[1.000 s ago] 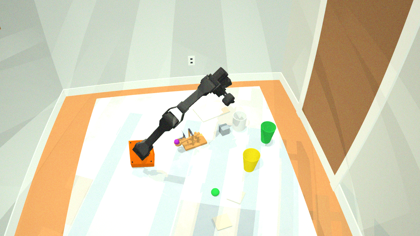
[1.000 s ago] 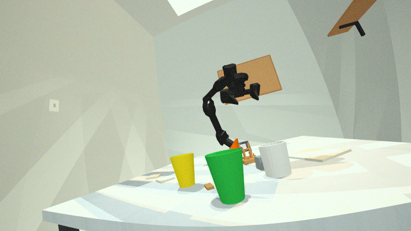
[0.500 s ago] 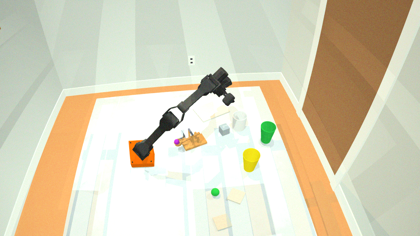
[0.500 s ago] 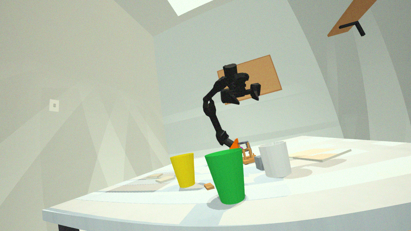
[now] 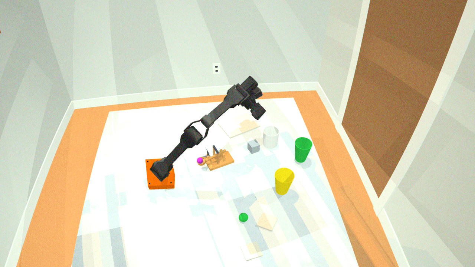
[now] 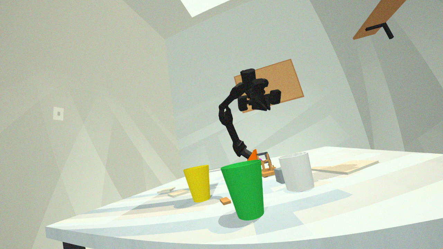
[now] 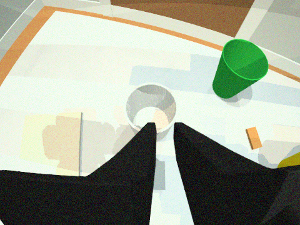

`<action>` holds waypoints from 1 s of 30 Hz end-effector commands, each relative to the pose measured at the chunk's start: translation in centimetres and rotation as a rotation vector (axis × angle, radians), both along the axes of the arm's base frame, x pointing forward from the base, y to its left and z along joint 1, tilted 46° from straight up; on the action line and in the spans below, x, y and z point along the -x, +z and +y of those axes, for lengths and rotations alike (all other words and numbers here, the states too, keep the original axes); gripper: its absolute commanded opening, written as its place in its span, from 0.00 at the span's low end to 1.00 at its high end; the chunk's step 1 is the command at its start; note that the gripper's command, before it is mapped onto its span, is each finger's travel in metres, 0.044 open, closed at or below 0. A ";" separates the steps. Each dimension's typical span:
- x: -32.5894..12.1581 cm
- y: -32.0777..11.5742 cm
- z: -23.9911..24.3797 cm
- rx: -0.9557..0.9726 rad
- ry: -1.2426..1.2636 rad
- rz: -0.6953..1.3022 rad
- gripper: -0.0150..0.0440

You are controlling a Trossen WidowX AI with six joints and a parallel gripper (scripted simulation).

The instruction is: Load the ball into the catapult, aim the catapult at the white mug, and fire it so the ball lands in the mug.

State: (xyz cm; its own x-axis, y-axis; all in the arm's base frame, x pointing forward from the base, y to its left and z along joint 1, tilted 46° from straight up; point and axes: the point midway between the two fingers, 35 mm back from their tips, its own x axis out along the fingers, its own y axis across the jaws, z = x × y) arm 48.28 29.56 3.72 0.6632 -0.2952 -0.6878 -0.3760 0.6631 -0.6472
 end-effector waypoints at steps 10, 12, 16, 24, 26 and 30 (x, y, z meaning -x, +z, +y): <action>0.3 -0.3 0.0 0.019 0.011 0.010 0.25; 1.4 -1.2 0.1 0.063 0.036 0.046 0.25; 3.7 -3.0 0.1 0.160 0.094 0.123 0.25; 8.4 -6.1 -0.4 0.357 0.212 0.273 0.25; 9.6 -6.8 -0.6 0.407 0.243 0.310 0.25; 11.9 -8.0 -1.2 0.507 0.303 0.383 0.25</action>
